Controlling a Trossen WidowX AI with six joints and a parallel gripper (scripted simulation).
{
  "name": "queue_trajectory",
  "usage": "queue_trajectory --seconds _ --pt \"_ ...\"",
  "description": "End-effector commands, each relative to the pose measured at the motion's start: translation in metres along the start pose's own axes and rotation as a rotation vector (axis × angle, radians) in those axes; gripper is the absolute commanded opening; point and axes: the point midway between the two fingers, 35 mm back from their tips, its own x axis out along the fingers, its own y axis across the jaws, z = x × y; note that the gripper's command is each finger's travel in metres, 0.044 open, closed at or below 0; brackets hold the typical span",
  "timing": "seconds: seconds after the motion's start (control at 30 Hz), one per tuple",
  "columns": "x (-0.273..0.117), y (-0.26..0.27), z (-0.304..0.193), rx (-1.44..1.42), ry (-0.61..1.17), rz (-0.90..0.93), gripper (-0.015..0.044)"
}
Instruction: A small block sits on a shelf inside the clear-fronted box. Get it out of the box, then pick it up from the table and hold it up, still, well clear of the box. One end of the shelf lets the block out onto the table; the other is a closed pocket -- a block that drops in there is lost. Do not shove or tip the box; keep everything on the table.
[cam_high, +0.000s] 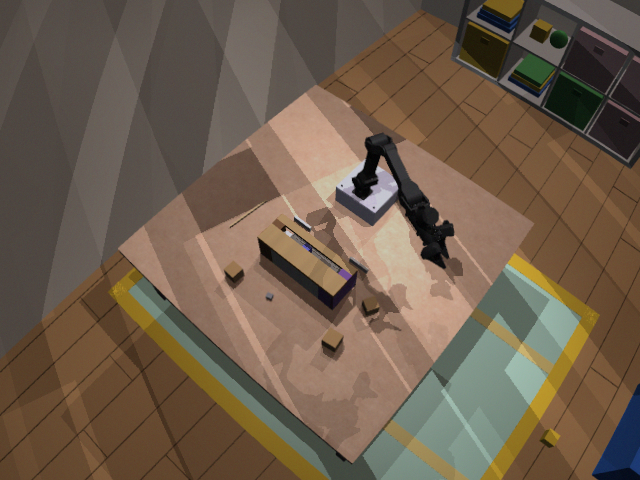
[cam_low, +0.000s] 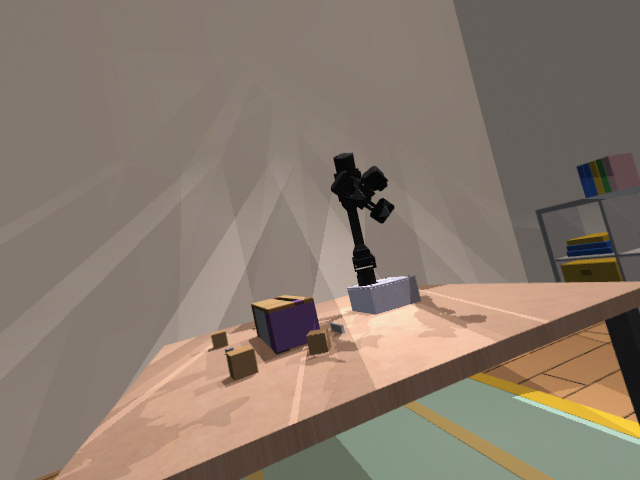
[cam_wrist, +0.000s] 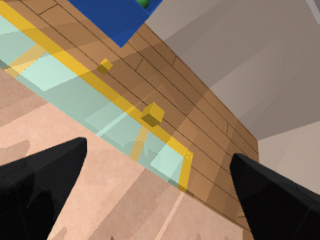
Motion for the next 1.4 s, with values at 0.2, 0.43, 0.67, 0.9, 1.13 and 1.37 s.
queue_trajectory --seconds 0.2,0.43,0.67,0.9,1.13,1.37 --pt "-0.037 -0.016 -0.161 0.097 0.481 0.024 0.0400" --pt "-0.101 -0.004 -0.264 0.192 0.822 0.119 0.0400" --pt "-0.183 0.030 -0.338 0.306 1.116 0.297 0.0400" --pt "-0.263 0.072 -0.375 0.423 1.312 0.523 0.0400" --pt "-0.264 0.073 -0.375 0.426 1.315 0.529 0.0400" --pt "-0.259 0.077 -0.381 0.426 1.315 0.529 0.0400"
